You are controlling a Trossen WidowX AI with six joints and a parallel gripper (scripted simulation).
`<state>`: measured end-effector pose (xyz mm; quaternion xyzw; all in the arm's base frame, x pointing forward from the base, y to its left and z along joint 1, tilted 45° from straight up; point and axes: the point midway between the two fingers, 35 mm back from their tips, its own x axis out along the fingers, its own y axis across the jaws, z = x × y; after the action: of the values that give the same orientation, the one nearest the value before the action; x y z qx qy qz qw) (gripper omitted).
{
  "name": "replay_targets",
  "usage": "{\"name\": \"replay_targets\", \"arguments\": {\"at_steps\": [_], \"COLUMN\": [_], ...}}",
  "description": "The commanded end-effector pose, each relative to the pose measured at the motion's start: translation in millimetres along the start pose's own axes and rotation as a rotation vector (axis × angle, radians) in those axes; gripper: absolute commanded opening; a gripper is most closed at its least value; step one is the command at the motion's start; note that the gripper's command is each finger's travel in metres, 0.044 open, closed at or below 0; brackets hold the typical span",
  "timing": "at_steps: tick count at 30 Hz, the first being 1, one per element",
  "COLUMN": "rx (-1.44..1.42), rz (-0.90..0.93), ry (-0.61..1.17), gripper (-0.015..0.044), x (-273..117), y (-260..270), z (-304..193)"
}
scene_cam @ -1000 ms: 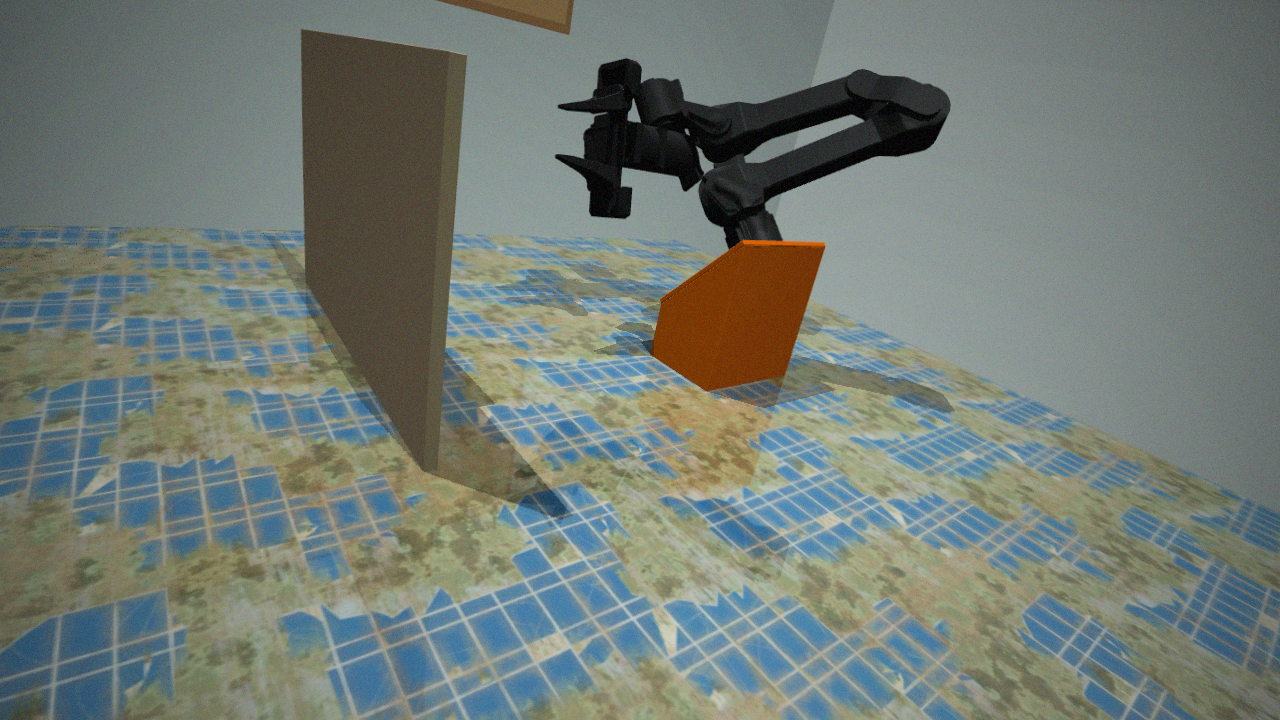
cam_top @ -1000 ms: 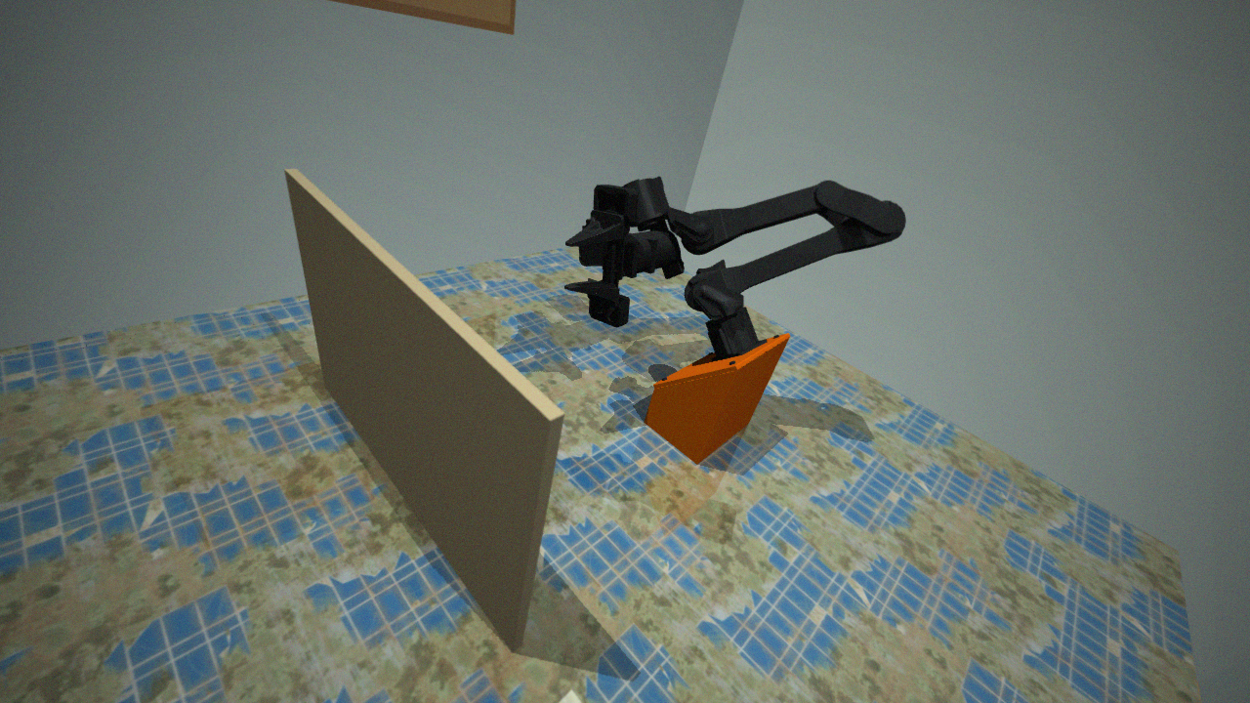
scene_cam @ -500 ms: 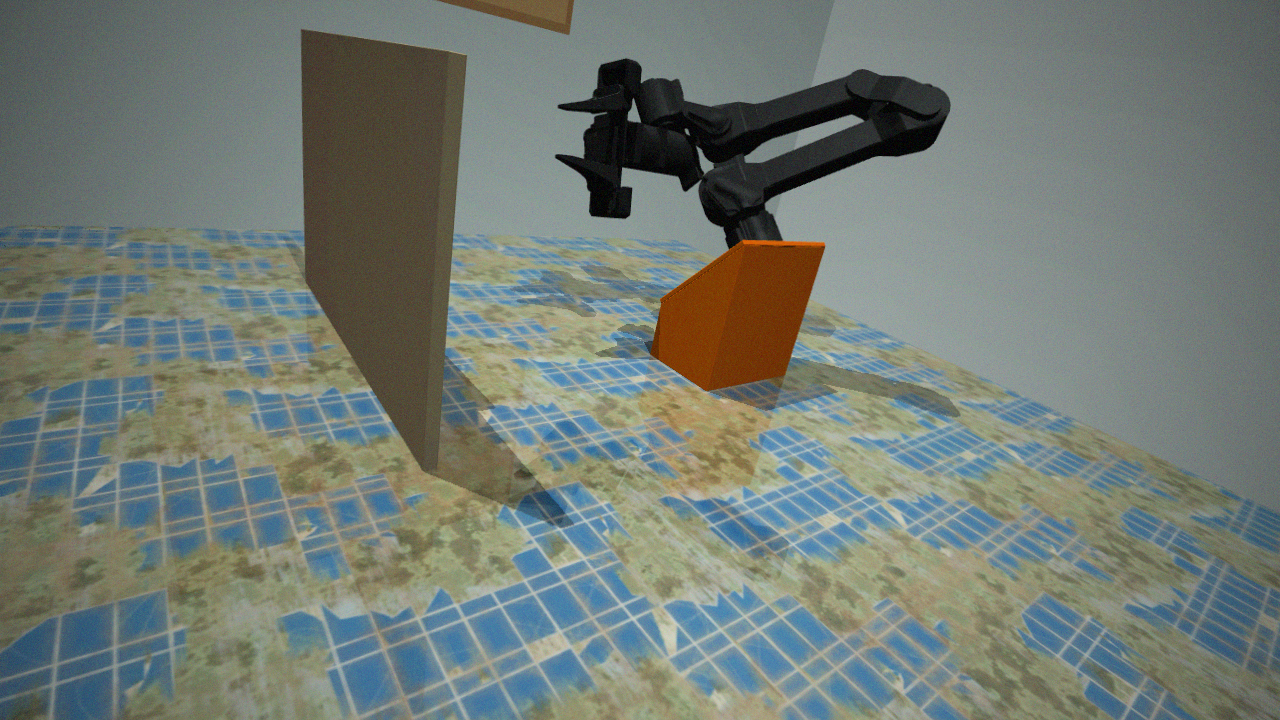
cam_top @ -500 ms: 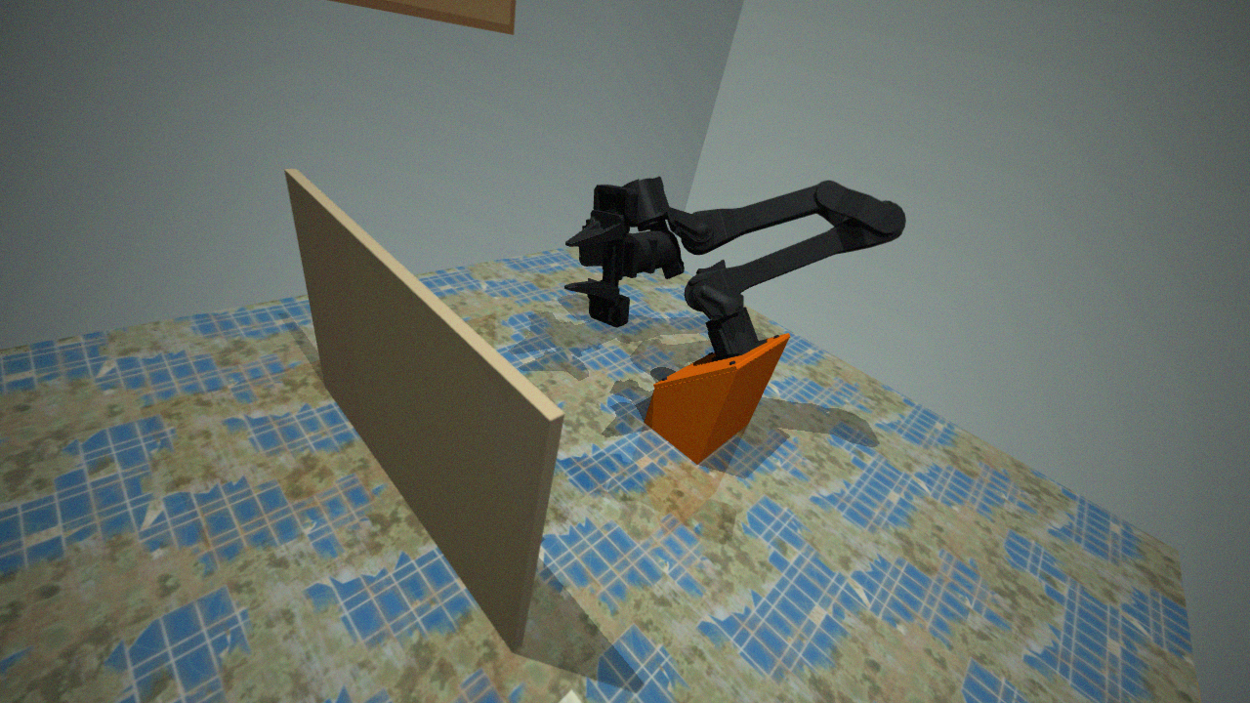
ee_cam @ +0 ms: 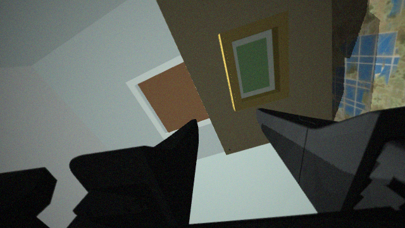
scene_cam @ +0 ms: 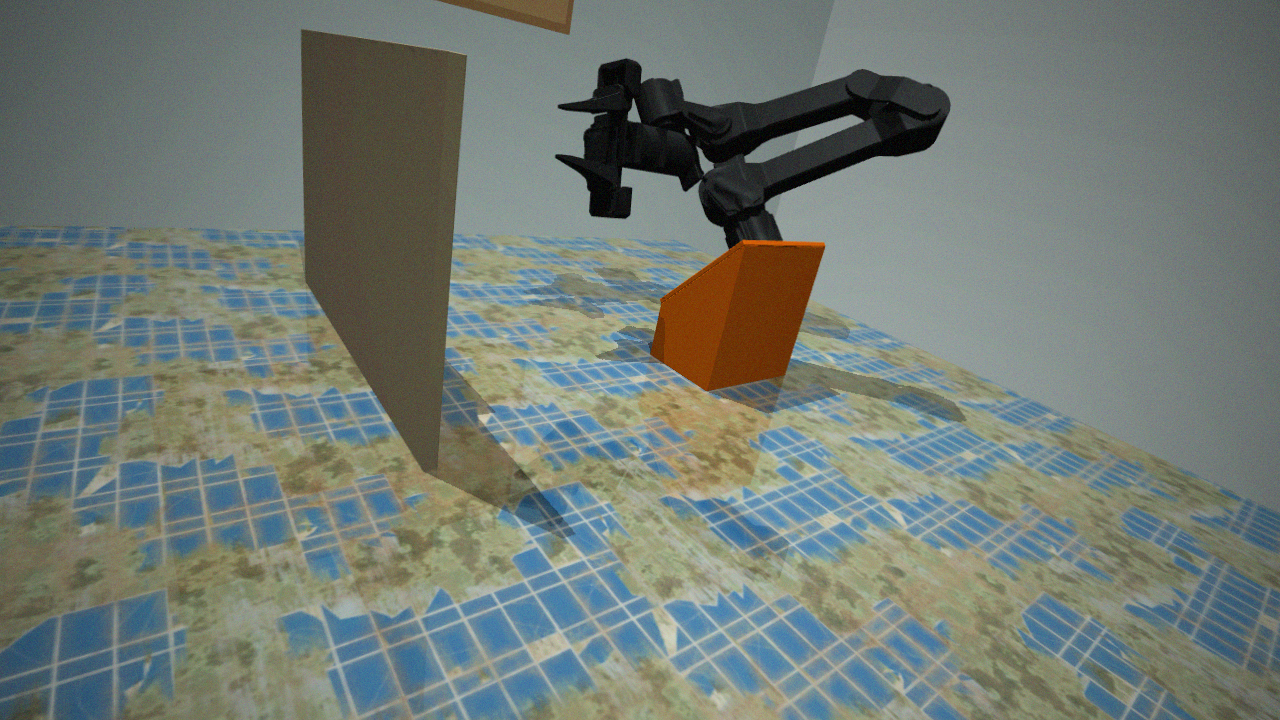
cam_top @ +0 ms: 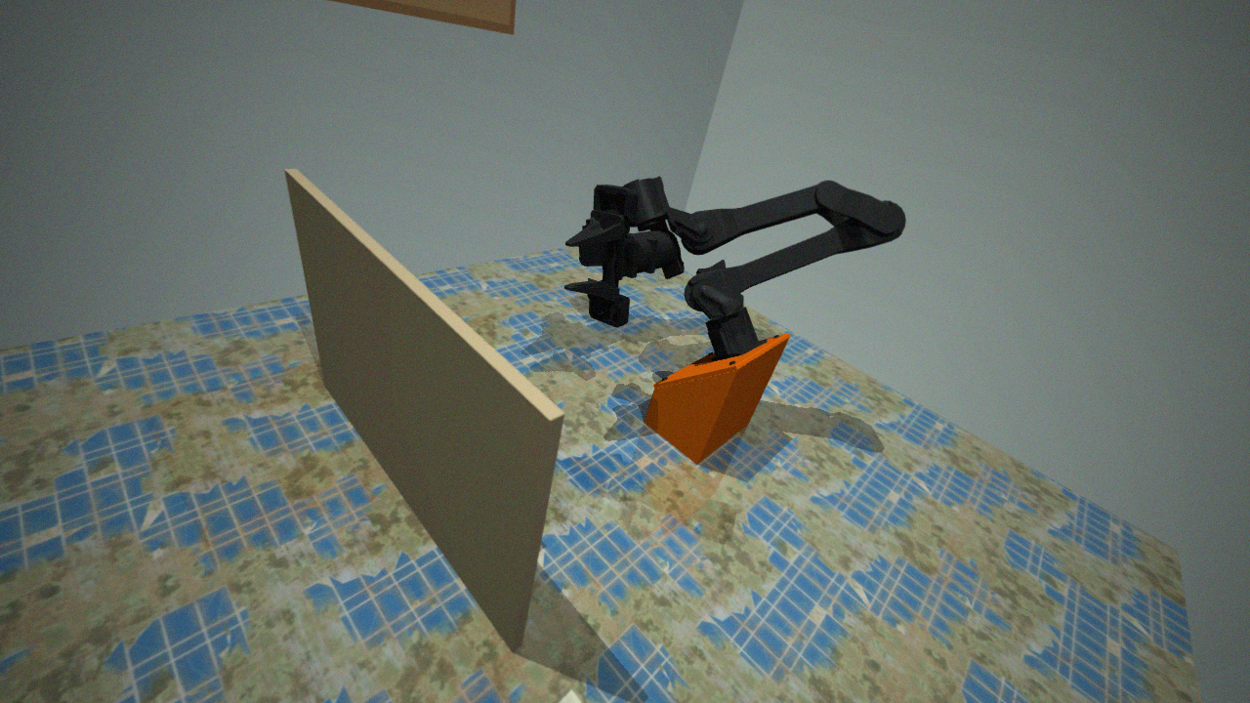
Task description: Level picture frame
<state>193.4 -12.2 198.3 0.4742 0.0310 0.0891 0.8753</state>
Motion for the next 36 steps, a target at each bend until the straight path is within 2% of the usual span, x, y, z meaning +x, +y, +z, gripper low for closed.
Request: {"name": "replay_targets", "arguments": {"at_steps": [1,8,18,27,36], "rx": [-0.006,-0.003,-0.048,-0.090,-0.093], "rz": [0.003,-0.001,-0.014,-0.030,-0.031], "ry": [0.003,-0.001,-0.018,-0.031,-0.032], "gripper": [0.0260,0.0260,0.0260,0.0260,0.0260], "x": [0,2,42,77,79], "y": [0,-1,-18,-37,-39], "z": [0,2,16,8,7]}}
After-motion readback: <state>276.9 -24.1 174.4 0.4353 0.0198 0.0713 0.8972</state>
